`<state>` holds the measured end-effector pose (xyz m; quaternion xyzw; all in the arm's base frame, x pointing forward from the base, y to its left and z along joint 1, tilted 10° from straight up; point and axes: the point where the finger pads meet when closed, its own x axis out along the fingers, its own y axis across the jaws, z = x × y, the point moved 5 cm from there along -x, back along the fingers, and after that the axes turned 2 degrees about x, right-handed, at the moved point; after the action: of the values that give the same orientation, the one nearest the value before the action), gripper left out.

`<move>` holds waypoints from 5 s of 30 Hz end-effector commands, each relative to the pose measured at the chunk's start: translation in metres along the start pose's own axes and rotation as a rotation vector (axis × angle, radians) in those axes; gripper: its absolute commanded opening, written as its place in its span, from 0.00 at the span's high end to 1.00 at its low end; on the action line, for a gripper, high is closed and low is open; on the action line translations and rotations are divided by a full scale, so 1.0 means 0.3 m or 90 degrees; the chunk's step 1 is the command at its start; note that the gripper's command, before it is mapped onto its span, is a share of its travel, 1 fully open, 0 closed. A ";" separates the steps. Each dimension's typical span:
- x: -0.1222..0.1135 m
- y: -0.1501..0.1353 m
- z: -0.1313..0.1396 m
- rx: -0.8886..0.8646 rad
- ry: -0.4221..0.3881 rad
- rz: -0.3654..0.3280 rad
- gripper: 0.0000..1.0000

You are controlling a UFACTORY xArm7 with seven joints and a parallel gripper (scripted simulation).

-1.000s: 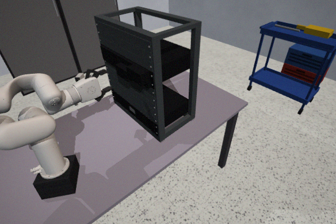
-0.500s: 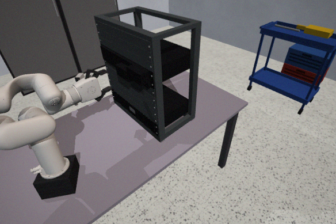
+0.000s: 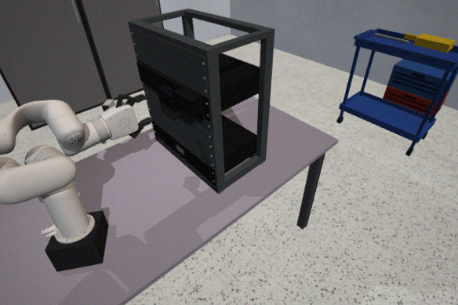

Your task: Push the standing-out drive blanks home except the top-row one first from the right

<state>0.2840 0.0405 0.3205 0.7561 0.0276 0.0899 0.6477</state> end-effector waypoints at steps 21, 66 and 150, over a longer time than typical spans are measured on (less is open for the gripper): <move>0.007 0.015 0.141 0.023 -0.018 -0.006 0.00; 0.022 0.046 0.257 0.023 -0.018 -0.006 0.00; 0.022 0.046 0.257 0.023 -0.018 -0.006 0.00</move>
<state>0.2873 0.0261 0.3211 0.7596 0.0228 0.0807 0.6449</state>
